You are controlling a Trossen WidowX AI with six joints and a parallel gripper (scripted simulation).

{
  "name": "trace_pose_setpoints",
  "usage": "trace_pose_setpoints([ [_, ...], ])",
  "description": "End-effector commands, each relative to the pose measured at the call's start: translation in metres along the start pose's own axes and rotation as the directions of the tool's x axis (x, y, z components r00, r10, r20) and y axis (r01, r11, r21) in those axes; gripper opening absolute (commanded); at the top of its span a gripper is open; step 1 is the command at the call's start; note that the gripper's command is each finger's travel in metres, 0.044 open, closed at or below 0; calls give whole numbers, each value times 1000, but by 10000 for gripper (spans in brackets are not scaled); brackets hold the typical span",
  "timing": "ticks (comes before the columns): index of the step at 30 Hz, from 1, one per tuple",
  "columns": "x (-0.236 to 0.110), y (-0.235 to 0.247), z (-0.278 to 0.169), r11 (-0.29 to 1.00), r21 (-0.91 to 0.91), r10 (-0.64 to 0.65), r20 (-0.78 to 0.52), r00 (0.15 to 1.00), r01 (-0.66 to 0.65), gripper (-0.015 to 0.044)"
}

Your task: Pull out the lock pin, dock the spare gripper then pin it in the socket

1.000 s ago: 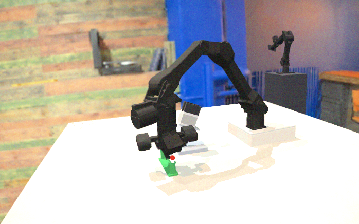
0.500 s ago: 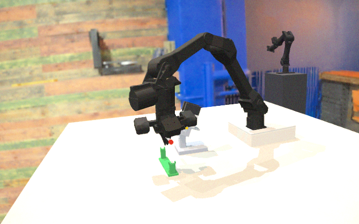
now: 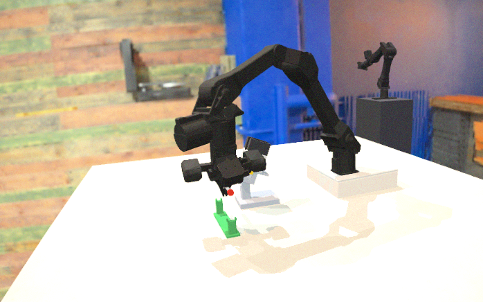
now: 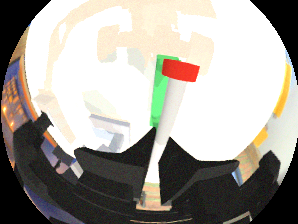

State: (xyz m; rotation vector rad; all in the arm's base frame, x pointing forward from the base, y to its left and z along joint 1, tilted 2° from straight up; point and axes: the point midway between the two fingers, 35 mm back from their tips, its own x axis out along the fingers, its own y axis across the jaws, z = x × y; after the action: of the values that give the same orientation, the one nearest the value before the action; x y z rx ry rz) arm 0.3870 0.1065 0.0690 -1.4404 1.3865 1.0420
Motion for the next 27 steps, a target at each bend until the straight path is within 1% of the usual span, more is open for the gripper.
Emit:
trace_pose_setpoints([
  [1,-5,8,1,1000,4,-2,3,1000,2,0],
  [27,-25,84,2,998,52,22,14,1000,-23,0],
])
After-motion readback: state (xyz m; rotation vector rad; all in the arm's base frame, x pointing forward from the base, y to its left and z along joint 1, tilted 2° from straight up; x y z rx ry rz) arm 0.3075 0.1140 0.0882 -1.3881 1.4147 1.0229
